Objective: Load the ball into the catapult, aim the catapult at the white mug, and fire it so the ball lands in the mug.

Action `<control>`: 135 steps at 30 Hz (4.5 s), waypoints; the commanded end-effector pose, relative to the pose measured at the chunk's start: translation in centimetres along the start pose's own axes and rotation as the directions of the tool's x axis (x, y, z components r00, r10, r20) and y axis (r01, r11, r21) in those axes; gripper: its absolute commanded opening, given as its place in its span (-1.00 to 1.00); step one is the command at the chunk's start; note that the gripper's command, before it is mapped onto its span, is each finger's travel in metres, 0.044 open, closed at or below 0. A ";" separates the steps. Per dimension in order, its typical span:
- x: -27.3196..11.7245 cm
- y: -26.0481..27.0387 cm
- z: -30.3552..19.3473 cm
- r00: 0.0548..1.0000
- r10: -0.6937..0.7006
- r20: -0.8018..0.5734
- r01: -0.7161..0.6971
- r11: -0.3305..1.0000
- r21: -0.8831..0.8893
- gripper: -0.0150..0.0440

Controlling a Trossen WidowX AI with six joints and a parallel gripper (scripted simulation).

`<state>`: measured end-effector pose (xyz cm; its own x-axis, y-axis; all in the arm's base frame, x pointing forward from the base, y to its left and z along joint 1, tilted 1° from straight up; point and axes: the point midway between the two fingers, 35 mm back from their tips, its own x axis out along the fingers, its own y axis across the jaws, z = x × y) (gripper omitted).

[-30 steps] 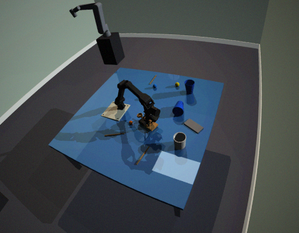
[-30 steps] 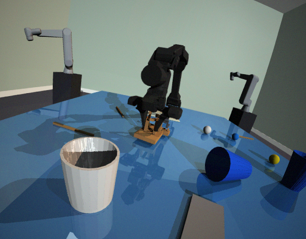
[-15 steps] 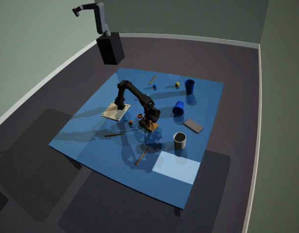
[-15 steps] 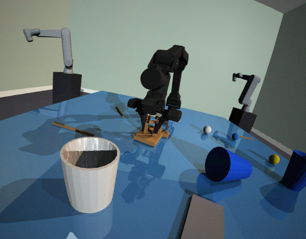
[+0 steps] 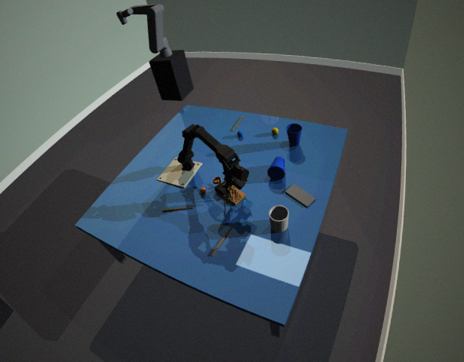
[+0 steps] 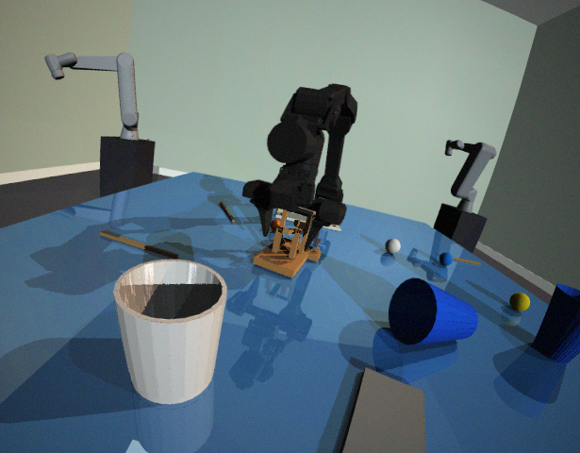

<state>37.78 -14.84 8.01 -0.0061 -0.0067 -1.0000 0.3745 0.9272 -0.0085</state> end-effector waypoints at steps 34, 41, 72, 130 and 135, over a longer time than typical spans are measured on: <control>-2.6 0.0 0.0 1.000 0.005 0.019 -0.005 1.000 -0.009 1.00; -1.4 0.0 0.1 1.000 0.005 0.019 -0.005 1.000 -0.009 1.00; 1.4 -0.1 0.2 1.000 0.000 0.026 0.000 1.000 -0.005 0.56; 1.1 0.1 0.2 1.000 0.001 0.022 0.000 1.000 -0.007 -0.49; 1.1 0.1 0.2 1.000 0.001 0.022 0.000 1.000 -0.007 -0.31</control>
<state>37.98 -14.87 6.80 0.0135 -0.0140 -0.9998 0.3676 0.9300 -0.0081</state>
